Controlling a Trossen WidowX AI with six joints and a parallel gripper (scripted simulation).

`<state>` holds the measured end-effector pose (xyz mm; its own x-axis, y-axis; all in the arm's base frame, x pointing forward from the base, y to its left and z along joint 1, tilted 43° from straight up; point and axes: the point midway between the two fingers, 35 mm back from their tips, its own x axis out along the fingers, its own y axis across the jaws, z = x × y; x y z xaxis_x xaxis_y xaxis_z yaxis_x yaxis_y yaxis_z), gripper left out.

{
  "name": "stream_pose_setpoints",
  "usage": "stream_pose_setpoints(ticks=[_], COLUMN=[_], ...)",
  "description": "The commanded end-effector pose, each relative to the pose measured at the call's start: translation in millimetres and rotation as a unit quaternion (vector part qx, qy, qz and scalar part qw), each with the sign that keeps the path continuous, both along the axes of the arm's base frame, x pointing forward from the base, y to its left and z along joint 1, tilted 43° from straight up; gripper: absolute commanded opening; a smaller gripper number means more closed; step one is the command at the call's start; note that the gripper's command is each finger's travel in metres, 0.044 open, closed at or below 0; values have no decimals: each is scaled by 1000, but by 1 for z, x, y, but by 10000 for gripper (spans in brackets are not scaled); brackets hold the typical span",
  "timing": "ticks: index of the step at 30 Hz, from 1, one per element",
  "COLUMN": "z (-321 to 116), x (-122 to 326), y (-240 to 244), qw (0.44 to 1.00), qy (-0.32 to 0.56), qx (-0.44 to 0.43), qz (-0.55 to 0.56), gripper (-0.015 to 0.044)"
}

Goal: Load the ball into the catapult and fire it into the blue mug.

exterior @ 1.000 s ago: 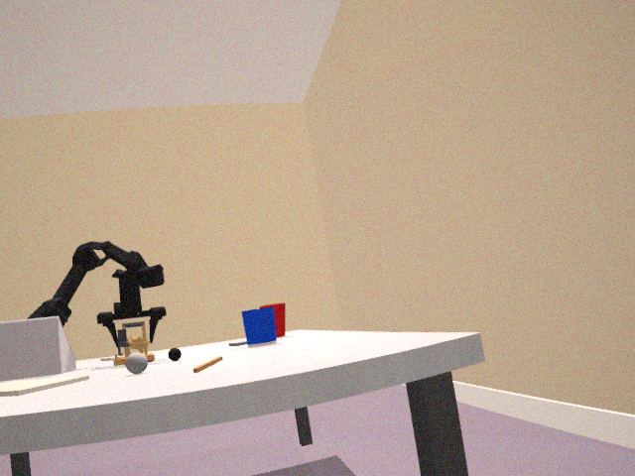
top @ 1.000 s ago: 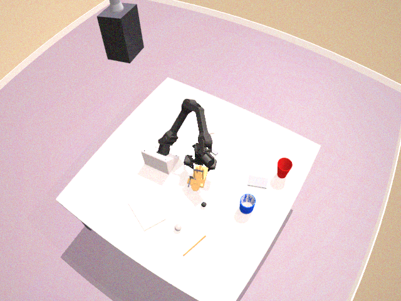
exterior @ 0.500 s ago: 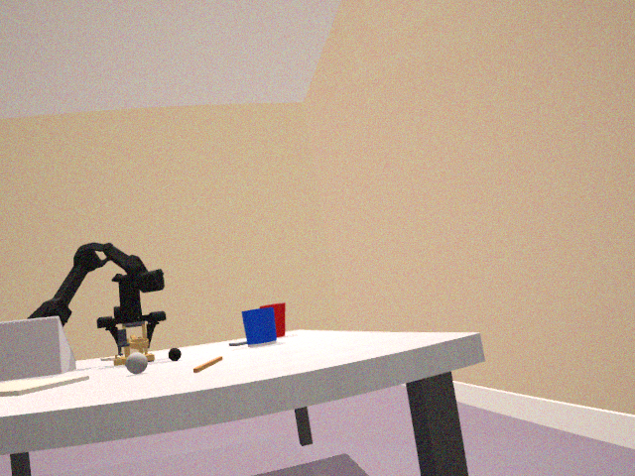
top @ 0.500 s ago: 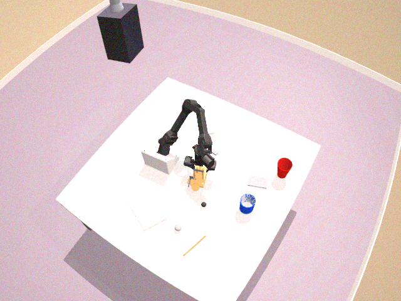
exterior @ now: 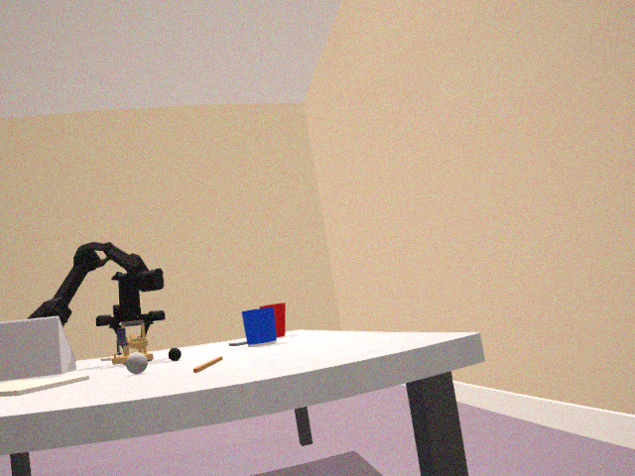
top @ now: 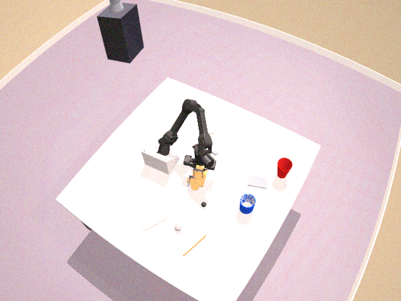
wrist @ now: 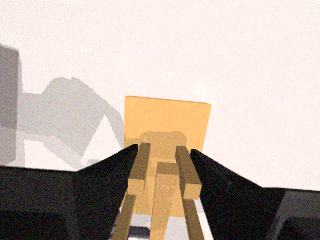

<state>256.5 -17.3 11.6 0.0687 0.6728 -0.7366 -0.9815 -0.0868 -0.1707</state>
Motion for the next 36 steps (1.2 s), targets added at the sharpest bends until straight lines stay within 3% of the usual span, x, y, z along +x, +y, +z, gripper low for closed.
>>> stream_pose_setpoints(ticks=[1, 2, 6, 17, 36], z=[24, 30, 32, 24, 6], x=[0, -2, -1, 14, 55], y=[-25, -30, -33, -43, -65], qw=[1000, 1000, 1000, 981, 883], qy=[-5, -4, 3, 125, 310], qx=[-6, -6, -5, 10, 32], qz=[-5, -5, -13, -147, -351], gripper=[26, 0, 0, 0, 0])
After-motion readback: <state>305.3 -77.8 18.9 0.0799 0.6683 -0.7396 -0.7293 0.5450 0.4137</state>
